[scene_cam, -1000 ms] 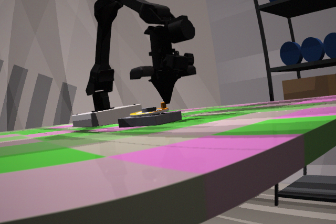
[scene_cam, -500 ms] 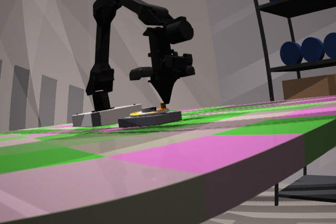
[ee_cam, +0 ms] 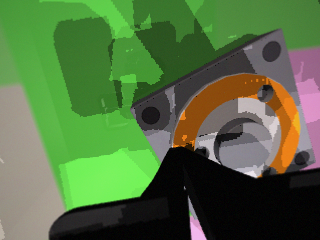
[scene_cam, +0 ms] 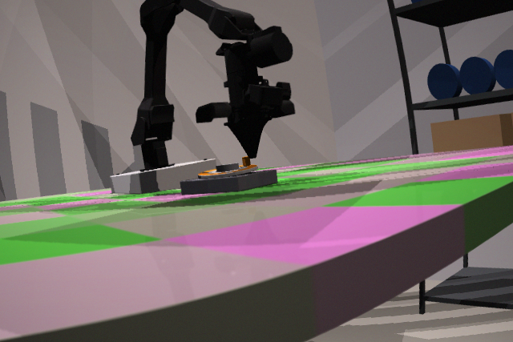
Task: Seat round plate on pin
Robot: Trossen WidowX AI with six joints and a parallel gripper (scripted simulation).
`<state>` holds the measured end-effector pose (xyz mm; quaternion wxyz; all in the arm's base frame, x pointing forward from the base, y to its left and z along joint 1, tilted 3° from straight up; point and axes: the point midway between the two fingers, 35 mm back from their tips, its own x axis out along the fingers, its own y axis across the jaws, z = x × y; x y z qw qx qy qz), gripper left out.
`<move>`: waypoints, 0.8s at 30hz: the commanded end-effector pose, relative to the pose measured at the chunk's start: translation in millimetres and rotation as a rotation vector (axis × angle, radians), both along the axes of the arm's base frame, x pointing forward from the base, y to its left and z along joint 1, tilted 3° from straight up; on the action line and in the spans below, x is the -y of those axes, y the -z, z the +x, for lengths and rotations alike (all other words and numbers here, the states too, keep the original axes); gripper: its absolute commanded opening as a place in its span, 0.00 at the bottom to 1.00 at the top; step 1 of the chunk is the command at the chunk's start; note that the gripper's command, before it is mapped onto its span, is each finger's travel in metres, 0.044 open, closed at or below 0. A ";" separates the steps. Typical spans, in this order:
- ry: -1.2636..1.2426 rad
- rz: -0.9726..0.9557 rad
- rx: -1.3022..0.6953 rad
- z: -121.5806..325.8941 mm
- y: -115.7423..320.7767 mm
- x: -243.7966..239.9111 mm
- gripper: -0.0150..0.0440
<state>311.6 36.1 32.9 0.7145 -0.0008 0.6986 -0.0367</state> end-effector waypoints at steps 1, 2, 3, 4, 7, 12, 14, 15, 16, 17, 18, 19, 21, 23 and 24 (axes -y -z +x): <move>0.003 0.004 -0.017 -6.9 3.6 -0.6 0.25; 0.003 0.004 -0.017 -7.4 3.5 -0.7 0.25; 0.003 0.004 -0.017 -7.9 3.5 -0.7 0.25; 0.003 0.004 -0.017 -8.4 3.5 -0.7 0.25; 0.003 0.004 -0.017 -10.0 3.6 -0.9 0.25; 0.003 0.004 -0.017 -12.6 4.0 -0.9 0.25; 0.003 0.004 -0.017 -13.0 3.4 -1.0 0.25; 0.003 0.004 -0.017 -12.5 1.0 -1.1 0.25; 0.003 0.004 -0.017 -12.1 -2.0 -1.2 0.25; 0.003 0.004 -0.017 -11.4 -6.6 -1.4 0.25; 0.003 0.004 -0.017 -11.2 -12.2 -1.6 0.25; 0.003 0.004 -0.017 -11.1 -18.0 -1.7 0.25; 0.003 0.004 -0.017 -13.6 -33.0 -1.7 0.25; 0.003 0.004 -0.017 -16.4 -41.7 -1.3 0.25; 0.003 0.004 -0.017 -17.3 -44.0 -0.8 0.25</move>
